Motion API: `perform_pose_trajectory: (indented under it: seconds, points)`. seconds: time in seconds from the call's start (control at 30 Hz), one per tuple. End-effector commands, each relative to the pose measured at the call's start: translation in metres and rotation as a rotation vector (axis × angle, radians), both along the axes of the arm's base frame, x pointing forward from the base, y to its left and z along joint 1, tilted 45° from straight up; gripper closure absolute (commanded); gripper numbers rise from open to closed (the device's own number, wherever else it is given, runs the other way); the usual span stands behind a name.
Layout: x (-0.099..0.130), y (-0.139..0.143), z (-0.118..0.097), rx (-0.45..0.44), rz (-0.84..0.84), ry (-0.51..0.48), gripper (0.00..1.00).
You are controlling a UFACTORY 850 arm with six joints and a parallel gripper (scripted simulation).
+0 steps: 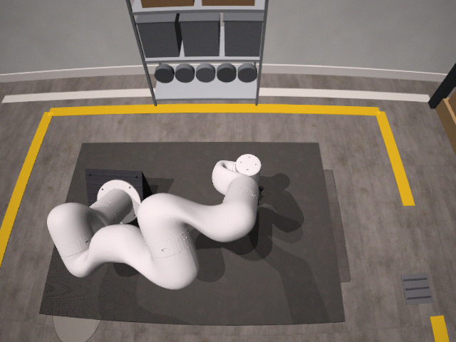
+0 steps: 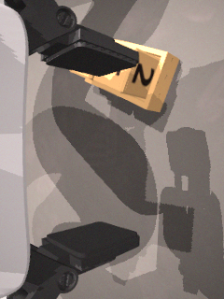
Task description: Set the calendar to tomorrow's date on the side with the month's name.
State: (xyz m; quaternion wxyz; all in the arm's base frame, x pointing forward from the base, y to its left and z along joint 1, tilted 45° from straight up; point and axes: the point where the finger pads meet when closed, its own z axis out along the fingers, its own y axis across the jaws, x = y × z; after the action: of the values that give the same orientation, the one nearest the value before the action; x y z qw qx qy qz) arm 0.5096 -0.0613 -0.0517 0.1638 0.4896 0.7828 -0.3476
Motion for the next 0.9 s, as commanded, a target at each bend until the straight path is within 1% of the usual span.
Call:
perform_pose_trajectory:
  seconds: [0.0,0.43,0.57,0.77,0.8,0.87]
  points:
    - [0.001,0.001,0.0,0.0,0.001,-0.001,0.0]
    - [0.001,0.001,0.0,0.001,0.001,-0.001,0.0]
    - [0.001,0.0,0.001,0.002,0.017,0.015,0.0]
    - [0.001,-0.002,0.003,0.02,0.165,0.163,0.0]
    - [0.001,-0.002,0.003,0.022,0.183,0.181,0.0]
    - [0.002,-0.011,0.012,0.022,0.185,0.183,0.0]
